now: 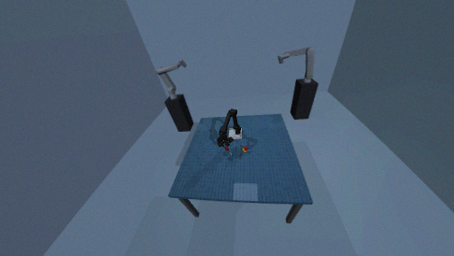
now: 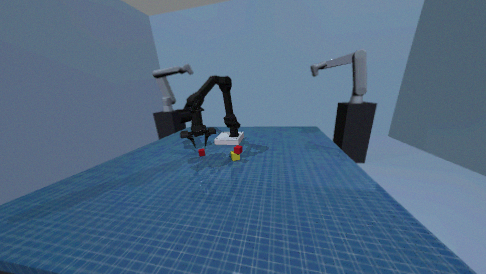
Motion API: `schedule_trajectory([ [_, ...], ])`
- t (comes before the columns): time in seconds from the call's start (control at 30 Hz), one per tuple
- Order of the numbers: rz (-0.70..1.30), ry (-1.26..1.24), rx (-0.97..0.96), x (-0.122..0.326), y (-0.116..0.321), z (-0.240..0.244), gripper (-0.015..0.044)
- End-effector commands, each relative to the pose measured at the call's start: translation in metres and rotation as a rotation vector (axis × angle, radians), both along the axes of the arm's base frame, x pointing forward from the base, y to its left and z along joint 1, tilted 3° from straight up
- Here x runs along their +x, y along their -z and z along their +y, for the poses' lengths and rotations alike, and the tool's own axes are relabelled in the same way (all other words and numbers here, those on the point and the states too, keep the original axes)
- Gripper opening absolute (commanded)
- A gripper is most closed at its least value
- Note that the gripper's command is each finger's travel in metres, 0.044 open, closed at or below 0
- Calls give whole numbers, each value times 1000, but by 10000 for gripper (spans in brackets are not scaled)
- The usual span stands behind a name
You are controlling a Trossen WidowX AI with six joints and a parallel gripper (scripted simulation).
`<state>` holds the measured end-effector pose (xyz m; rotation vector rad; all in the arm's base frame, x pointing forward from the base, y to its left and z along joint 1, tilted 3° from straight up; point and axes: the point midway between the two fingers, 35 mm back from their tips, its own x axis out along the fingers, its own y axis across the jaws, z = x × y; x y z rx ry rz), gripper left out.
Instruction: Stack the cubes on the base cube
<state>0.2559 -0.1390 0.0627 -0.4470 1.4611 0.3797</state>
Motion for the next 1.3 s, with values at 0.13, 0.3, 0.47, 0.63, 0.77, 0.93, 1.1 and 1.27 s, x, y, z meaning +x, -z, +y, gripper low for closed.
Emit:
schedule_trajectory([
  [0.13, 8, -2, 8, 0, 14, 1, 265],
  [0.3, 8, -2, 8, 0, 22, 1, 265],
  [0.47, 8, -2, 8, 1, 30, 1, 265],
  [0.63, 8, -2, 8, 1, 36, 1, 265],
  [0.77, 8, -2, 8, 1, 36, 1, 160],
  [0.93, 8, -2, 8, 1, 36, 1, 105],
  [1.1, 8, -2, 8, 2, 25, 0, 105],
  [1.27, 8, -2, 7, 3, 10, -1, 105],
])
